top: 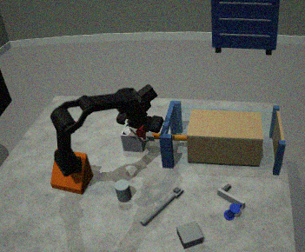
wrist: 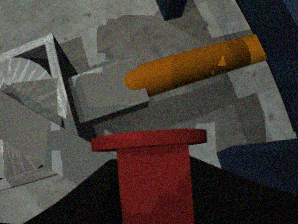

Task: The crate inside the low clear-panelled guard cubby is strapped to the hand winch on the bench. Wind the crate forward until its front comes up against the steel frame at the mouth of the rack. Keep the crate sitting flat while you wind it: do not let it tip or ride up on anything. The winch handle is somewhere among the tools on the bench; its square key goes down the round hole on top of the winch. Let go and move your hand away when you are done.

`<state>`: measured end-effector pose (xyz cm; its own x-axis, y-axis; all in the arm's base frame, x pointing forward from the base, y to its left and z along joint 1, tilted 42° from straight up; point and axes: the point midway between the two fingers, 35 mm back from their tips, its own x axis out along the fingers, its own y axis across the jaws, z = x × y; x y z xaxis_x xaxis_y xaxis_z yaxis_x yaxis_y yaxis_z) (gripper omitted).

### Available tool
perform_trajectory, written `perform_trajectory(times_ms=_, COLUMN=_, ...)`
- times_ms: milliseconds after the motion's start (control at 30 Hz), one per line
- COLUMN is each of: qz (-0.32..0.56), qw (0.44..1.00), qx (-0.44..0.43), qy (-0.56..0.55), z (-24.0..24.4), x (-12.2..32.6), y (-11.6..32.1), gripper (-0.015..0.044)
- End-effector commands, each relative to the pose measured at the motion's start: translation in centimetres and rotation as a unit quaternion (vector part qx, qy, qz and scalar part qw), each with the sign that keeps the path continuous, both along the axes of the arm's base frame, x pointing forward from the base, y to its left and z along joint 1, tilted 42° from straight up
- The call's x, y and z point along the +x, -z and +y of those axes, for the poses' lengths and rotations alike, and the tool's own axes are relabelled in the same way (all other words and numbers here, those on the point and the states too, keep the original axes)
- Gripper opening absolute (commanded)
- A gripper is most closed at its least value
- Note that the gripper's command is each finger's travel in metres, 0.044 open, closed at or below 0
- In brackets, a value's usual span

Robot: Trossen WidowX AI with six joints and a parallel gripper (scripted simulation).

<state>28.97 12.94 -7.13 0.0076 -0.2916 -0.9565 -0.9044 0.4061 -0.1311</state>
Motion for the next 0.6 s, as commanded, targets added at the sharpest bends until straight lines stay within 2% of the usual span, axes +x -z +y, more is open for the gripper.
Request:
perform_trajectory(times_ms=0, qz=-0.005, qw=1.0, qx=0.0, qy=-0.001, z=0.2, x=0.7, y=0.6, gripper=0.0)
perform_trajectory(times_ms=567, qz=-0.005, qw=1.0, qx=0.0, qy=-0.001, z=1.3, x=2.0, y=1.7, gripper=0.0)
